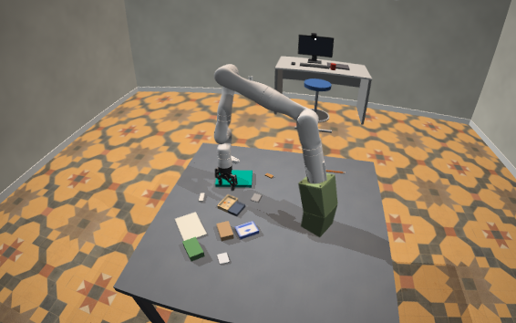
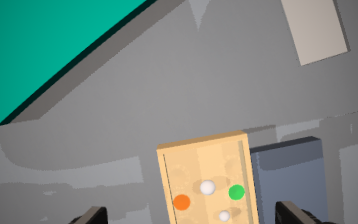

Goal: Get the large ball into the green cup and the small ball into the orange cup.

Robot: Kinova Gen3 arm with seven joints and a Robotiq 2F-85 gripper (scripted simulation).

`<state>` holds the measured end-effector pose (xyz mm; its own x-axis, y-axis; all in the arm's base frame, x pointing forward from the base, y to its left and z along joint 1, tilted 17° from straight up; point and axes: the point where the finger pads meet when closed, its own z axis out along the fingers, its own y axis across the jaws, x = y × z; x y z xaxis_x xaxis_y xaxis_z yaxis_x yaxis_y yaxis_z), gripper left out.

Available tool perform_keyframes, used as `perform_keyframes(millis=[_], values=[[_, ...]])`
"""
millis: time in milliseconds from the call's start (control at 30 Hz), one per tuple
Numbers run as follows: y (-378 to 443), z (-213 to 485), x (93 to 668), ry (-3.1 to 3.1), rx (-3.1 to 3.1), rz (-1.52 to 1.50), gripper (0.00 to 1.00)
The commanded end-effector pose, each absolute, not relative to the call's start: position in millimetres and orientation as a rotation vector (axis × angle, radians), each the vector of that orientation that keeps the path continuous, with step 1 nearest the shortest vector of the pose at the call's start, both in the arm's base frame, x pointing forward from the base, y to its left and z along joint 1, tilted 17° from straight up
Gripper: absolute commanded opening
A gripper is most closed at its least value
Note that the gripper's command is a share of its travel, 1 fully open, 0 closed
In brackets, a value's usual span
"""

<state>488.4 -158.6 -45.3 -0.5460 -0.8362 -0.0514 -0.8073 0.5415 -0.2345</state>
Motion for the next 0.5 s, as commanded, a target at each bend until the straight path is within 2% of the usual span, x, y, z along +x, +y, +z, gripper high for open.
perform_keyframes(millis=[0, 467], values=[[-139, -55, 489, 2.594, -1.483, -0.319, 1.0], [-131, -66, 488, 2.561, -1.582, -0.427, 1.0]])
